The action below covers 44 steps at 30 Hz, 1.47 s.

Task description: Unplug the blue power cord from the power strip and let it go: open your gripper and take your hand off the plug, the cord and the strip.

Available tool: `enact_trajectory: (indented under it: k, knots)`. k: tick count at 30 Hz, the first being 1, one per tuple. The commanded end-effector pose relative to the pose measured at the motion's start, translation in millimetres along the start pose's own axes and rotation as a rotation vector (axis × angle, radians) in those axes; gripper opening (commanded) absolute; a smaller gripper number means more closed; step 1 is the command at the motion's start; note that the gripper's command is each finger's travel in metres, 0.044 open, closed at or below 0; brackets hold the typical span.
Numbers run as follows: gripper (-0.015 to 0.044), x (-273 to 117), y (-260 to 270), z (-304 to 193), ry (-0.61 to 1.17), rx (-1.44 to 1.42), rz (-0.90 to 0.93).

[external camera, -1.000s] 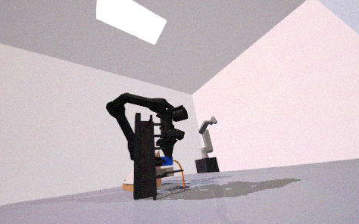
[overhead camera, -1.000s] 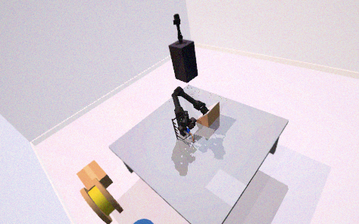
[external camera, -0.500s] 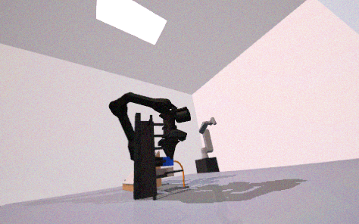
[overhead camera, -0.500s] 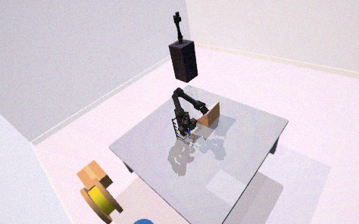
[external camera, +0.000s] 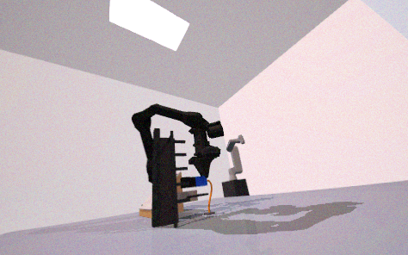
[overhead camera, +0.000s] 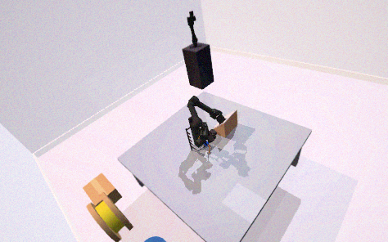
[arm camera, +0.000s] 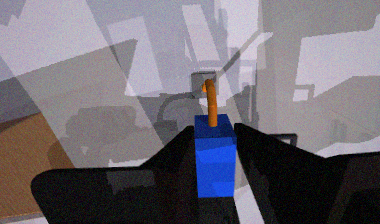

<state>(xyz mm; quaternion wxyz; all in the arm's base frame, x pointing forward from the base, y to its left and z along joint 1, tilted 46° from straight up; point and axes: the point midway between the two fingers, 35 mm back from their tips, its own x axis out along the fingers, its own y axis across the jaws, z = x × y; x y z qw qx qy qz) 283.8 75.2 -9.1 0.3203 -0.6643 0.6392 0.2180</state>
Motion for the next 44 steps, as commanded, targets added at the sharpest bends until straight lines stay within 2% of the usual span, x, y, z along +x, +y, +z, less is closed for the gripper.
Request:
enact_trajectory:
  k: [1, 11, 15, 20, 44]
  knots:
    - [0.0079, 0.4, -1.5, -3.1, -0.006, 0.009, -0.004]
    - [0.0341, 1.5, -1.1, -5.1, -0.006, 0.009, -0.004]
    - [0.0440, -3.3, -2.9, 14.3, -0.008, 0.009, -0.004]
    - [0.0440, -11.5, -1.6, 55.0, -0.009, 0.010, -0.004]
    - [0.0440, -11.5, -1.6, 55.0, -0.009, 0.010, -0.004]
